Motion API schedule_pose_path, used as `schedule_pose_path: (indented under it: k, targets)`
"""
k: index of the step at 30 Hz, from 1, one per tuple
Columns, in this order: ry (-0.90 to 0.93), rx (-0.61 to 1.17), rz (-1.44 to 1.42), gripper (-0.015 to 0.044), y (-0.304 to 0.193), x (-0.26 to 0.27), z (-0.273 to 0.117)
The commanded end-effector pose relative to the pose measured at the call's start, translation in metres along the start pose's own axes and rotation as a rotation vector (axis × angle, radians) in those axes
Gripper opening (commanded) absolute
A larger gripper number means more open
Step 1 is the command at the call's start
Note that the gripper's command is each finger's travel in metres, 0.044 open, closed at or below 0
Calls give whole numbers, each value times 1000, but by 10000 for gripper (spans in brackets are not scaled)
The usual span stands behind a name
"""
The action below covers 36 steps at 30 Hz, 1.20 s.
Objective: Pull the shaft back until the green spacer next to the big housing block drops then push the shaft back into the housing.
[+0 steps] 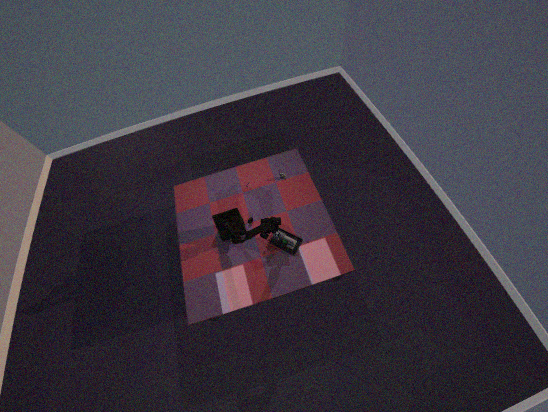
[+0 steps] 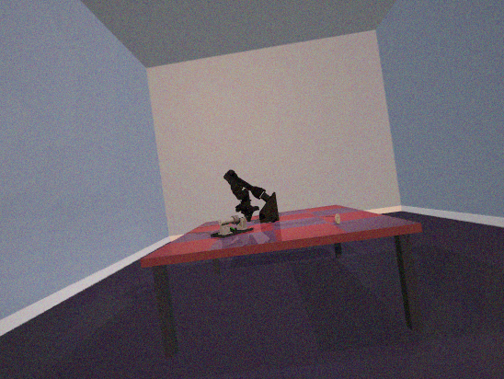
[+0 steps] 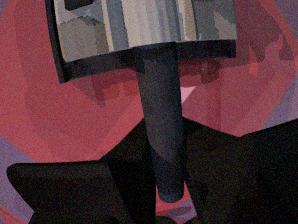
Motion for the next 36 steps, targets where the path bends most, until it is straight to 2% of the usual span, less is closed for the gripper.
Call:
schedule_pose_path:
  k: [1, 36]
  targets:
    - [1, -8, 4, 0, 4, 1, -1]
    - [1, -8, 4, 0, 10, 2, -1]
Point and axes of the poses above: the point midway between the two fingers, 35 mm back from their tips, its own z axis out along the fingers, its own x axis across the jaws, y = z × x, the point moved 7 cm from there along -z, back along the fingers, and after that the axes turned 14 degrees about z, right-handed, at the moved point
